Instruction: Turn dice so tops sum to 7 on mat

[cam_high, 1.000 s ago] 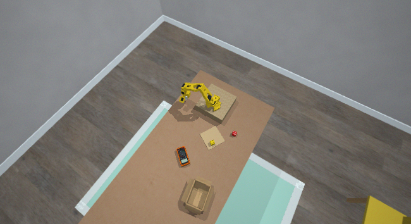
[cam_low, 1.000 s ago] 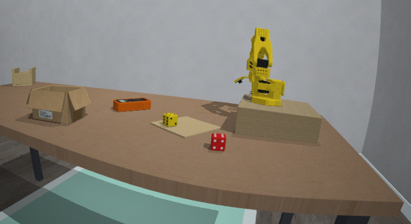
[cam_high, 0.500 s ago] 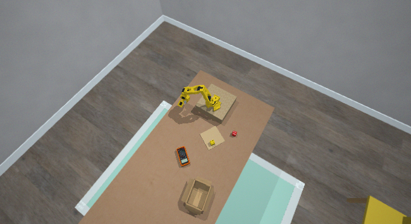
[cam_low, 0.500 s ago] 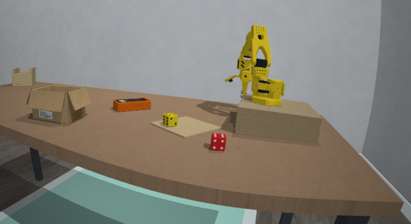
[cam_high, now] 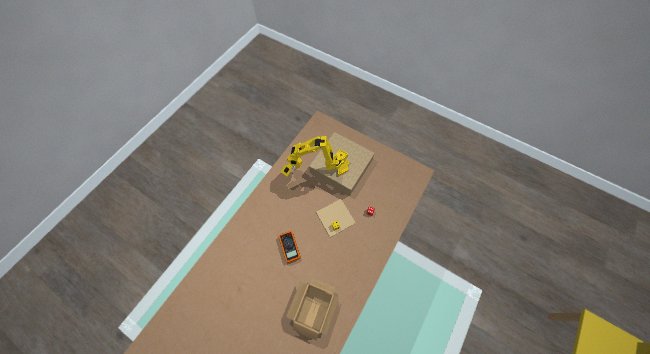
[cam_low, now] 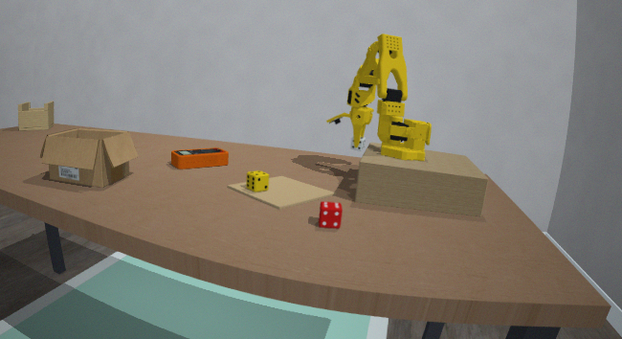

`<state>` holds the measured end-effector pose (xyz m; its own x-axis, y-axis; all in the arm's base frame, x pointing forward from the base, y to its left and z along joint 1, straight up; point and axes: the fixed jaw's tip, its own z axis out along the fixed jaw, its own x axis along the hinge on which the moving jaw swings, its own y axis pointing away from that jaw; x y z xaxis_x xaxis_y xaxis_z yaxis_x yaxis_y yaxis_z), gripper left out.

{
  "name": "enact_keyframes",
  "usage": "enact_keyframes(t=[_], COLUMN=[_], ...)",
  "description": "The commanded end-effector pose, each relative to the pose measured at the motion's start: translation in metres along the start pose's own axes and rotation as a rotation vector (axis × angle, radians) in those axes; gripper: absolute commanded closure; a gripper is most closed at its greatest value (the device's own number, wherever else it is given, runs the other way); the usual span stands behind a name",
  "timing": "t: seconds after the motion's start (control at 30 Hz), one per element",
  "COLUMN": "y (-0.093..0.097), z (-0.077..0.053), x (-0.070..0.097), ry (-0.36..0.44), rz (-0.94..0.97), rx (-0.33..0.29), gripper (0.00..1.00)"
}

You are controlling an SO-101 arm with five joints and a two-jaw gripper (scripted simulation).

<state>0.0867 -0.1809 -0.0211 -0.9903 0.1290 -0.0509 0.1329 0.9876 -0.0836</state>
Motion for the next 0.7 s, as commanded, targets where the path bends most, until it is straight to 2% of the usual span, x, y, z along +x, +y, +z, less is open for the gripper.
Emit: enact_keyframes(t=[0.0, 0.2, 0.43, 0.5, 0.67], y=[0.001, 0.002, 0.007, 0.007, 0.014], z=[-0.001, 0.0, 0.004, 0.004, 0.007], x=[-0.002, -0.005, -0.018, -0.018, -0.032], ry=[-0.009, -0.023, -0.083, -0.083, -0.163], rz=[0.001, 0.011, 0.055, 0.055, 0.104], rx=[0.01, 0.027, 0.088, 0.088, 0.145], gripper=[1.0, 1.0, 1.0, 1.0, 1.0])
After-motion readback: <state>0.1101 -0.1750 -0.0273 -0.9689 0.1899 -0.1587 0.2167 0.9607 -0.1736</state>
